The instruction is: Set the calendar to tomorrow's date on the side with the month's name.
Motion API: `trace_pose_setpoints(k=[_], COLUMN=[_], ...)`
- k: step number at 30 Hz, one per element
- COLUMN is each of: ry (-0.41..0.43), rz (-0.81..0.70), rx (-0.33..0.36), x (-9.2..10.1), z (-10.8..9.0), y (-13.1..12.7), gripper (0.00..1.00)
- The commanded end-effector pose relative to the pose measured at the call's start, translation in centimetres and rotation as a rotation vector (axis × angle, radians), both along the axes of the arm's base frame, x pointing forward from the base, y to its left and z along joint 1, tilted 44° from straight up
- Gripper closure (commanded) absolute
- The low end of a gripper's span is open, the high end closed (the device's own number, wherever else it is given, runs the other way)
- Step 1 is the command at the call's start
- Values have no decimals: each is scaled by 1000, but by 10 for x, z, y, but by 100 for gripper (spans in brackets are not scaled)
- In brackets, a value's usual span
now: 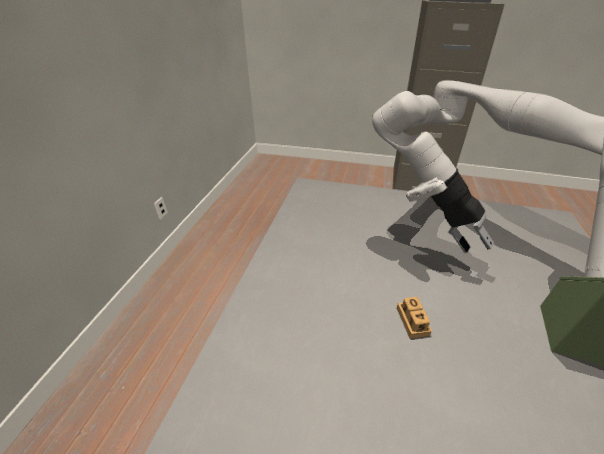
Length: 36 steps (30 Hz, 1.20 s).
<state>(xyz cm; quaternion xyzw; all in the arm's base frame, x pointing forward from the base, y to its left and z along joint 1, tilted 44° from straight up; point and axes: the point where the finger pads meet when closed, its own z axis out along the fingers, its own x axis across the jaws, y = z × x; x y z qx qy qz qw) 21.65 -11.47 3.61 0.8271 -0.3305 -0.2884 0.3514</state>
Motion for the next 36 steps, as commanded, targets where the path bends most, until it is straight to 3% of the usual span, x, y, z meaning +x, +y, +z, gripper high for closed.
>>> trace_pose_setpoints(k=[1,2,5,11,20,22,29,36], ry=[16,15,15,18,31,31,38,39], rz=[137,217,221,586,979,979,1147,1170], rx=[32,49,50,126,199,199,227,230], x=[11,21,21,63,100,100,110,111], z=[-10,-14,-15,-37,-60,-60,-69,-70], y=[23,29,30,72,139,139,175,180], gripper=[0,0,0,0,0,0,0,0])
